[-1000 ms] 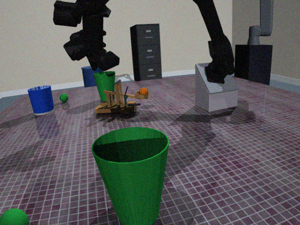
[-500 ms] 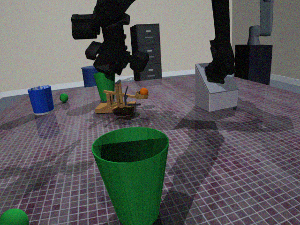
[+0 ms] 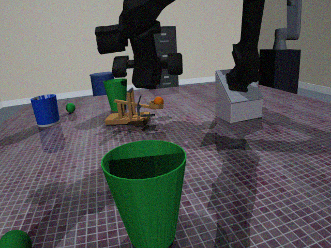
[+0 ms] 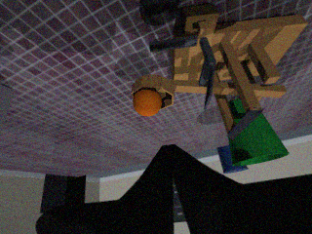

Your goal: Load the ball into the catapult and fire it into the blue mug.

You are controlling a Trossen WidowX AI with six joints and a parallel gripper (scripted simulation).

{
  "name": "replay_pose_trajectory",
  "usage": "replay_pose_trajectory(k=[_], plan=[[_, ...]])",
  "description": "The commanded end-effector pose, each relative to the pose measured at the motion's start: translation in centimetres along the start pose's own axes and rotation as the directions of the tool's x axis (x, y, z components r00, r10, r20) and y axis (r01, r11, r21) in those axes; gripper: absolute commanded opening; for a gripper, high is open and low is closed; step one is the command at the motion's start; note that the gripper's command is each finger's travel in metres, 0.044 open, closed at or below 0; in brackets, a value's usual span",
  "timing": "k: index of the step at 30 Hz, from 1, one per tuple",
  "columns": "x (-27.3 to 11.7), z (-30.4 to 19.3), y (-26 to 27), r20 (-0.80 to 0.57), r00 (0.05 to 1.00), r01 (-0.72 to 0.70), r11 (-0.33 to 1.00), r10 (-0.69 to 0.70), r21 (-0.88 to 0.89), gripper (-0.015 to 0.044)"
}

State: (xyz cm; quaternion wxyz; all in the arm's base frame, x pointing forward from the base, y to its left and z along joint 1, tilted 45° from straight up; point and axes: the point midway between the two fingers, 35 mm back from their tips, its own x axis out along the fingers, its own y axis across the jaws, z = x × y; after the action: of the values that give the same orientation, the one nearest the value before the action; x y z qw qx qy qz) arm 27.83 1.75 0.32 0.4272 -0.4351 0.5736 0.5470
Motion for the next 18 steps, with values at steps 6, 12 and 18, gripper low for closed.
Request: replay_pose_trajectory(k=[6,12,18], plan=[[0.8,0.7,0.2,-0.007,1.000,-0.005,1.000,0.005,-0.013,0.0000],[1.5,1.4,0.1,-0.007,1.000,-0.004,1.000,0.004,-0.013,0.0000],[2.2,2.2,0.0,-0.006,1.000,-0.004,1.000,0.004,-0.013,0.0000]])
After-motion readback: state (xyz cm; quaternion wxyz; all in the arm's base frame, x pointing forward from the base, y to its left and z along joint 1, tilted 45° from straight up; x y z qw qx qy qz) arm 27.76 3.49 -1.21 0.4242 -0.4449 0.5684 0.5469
